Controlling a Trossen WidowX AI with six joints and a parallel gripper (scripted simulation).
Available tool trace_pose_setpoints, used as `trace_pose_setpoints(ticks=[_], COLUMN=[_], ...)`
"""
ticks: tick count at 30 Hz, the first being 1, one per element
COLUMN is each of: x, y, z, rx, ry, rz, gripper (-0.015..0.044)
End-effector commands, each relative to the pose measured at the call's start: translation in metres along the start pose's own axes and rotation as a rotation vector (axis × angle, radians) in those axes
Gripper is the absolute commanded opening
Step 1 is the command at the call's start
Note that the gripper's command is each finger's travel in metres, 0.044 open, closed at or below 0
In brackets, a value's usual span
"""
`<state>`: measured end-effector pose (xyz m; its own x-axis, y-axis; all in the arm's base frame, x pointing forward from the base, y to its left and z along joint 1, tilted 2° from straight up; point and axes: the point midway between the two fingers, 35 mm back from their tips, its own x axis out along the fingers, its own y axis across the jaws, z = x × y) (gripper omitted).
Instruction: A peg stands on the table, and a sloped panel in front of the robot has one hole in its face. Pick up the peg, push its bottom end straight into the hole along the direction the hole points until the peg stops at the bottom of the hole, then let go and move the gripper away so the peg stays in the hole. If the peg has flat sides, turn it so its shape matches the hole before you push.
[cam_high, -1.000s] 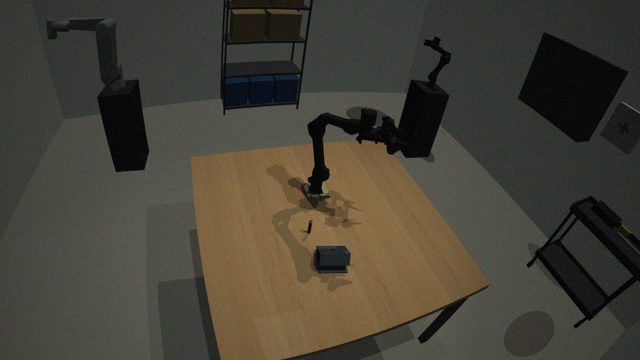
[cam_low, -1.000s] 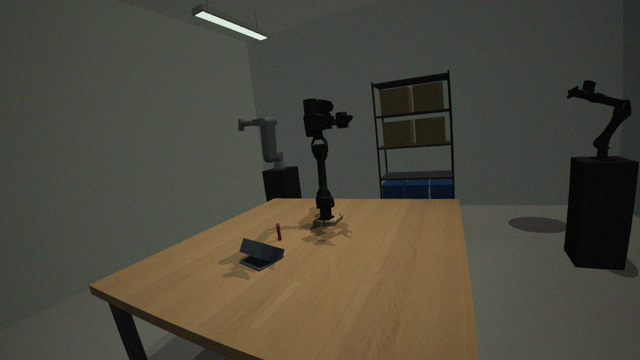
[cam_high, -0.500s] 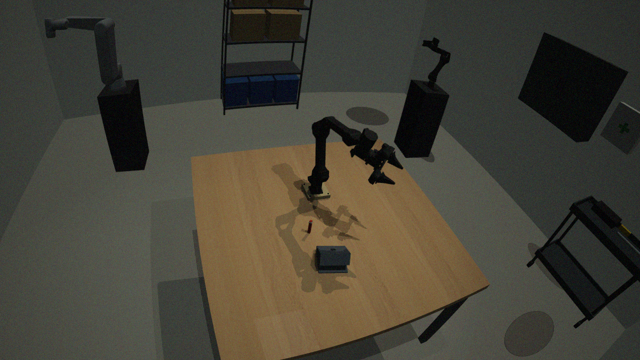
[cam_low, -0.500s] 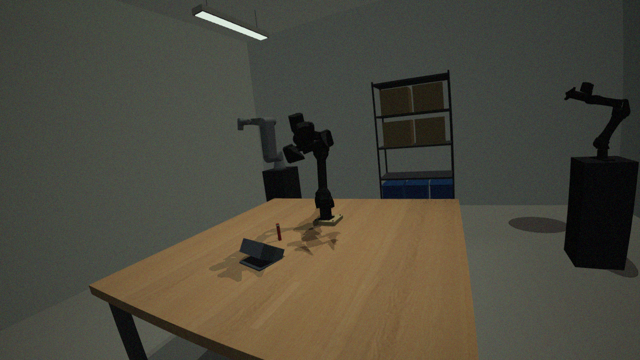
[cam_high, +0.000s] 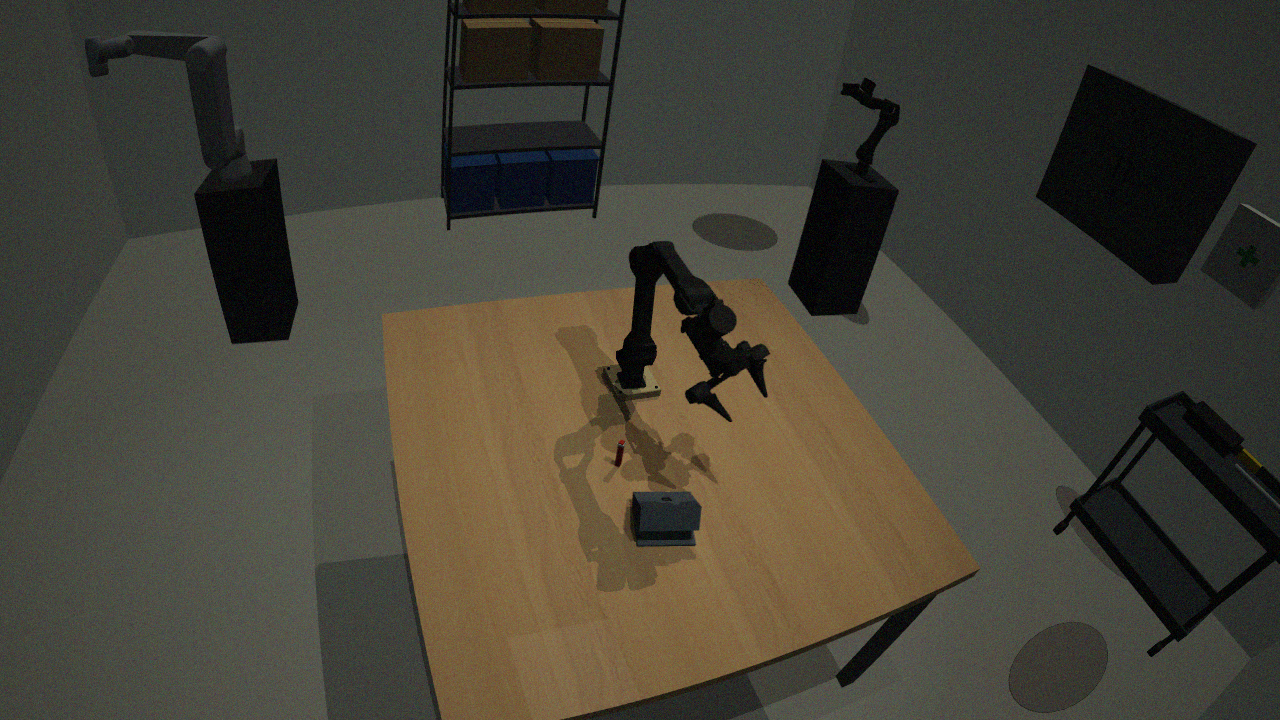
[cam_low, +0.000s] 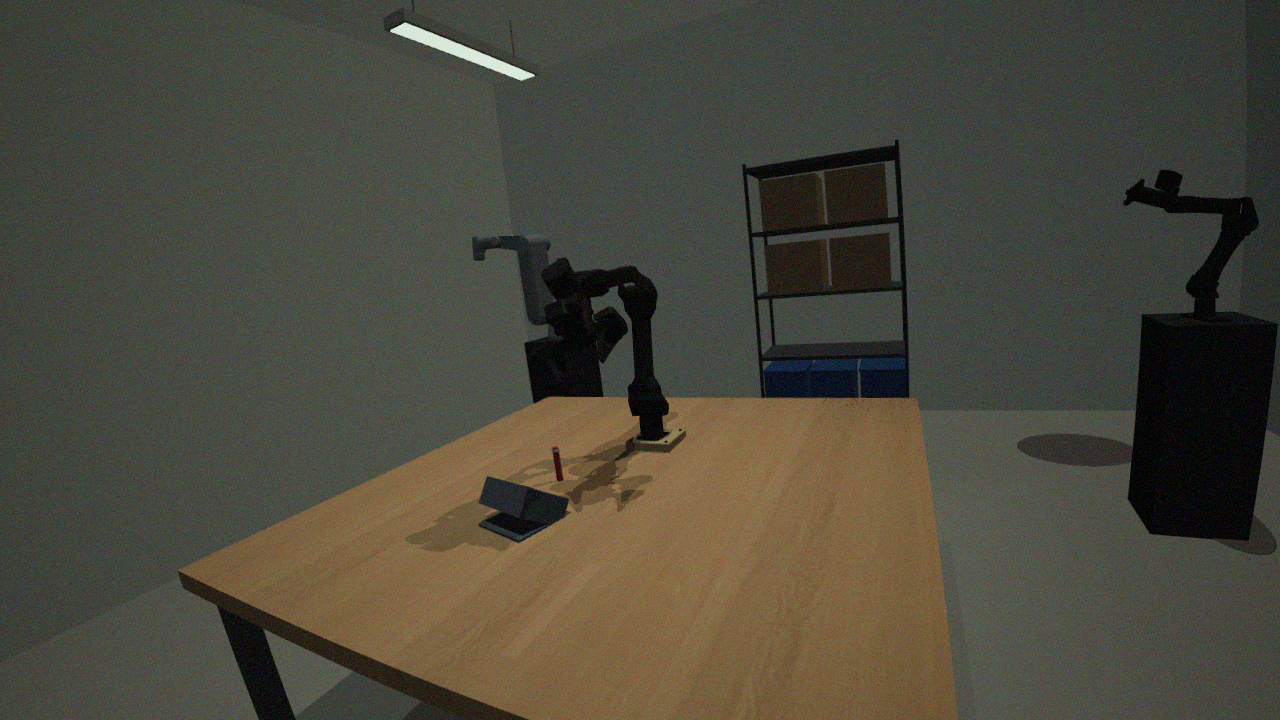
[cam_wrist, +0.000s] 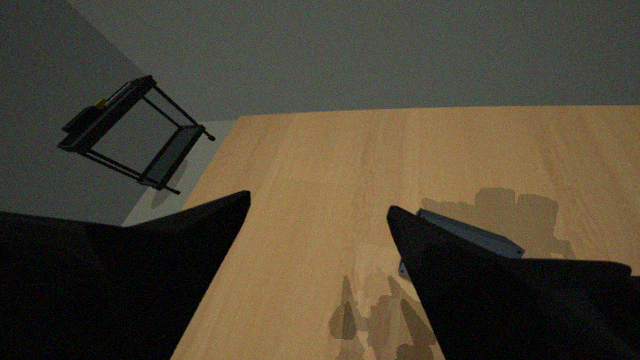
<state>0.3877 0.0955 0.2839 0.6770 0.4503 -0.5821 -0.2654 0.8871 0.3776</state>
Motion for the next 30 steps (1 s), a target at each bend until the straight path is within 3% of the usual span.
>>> trace_pose_setpoints(ticks=[1,14,30], x=[0.006,-0.006,-0.053], y=[-0.034,-0.126,-0.2], z=[-0.02,-0.08,-0.164], rx=[0.089,0.339,0.627], ry=[0.075,0.285,0.571], rz=[-0.099,-0.391,-0.695], gripper=[0.044,0.044,0.044])
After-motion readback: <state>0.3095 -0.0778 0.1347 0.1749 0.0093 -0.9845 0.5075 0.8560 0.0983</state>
